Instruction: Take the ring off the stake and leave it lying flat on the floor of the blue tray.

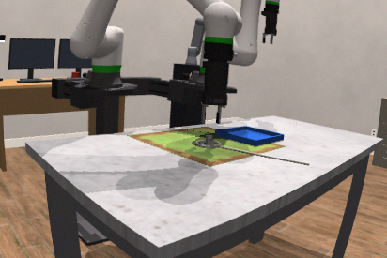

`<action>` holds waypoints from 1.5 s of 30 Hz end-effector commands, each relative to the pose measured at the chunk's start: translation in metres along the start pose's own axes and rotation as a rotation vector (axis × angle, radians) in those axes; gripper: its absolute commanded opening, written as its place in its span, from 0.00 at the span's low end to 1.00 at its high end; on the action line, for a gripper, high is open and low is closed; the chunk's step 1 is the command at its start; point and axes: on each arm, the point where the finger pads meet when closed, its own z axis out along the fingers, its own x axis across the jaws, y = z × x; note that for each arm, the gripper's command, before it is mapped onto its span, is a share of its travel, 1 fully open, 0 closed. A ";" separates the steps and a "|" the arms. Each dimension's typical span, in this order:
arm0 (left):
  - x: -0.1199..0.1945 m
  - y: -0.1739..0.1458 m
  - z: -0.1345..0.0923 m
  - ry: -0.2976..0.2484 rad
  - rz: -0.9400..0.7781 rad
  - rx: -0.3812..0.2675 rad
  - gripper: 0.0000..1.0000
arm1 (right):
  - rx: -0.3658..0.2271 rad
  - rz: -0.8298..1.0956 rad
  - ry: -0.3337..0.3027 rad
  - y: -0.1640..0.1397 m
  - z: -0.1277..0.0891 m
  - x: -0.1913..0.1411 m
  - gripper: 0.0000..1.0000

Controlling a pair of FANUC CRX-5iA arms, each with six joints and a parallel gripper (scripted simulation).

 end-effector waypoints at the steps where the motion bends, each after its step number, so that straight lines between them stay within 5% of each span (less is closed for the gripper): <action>1: 0.000 0.000 -0.001 0.000 0.000 -0.002 1.00 | -0.002 0.000 0.002 0.001 -0.001 0.001 0.00; 37: 0.000 0.000 -0.001 0.000 0.000 -0.002 1.00 | -0.002 0.030 0.002 0.000 -0.001 0.002 0.00; 45: 0.000 0.000 -0.001 0.000 0.000 -0.002 1.00 | 0.000 0.429 0.002 -0.003 -0.001 0.023 0.00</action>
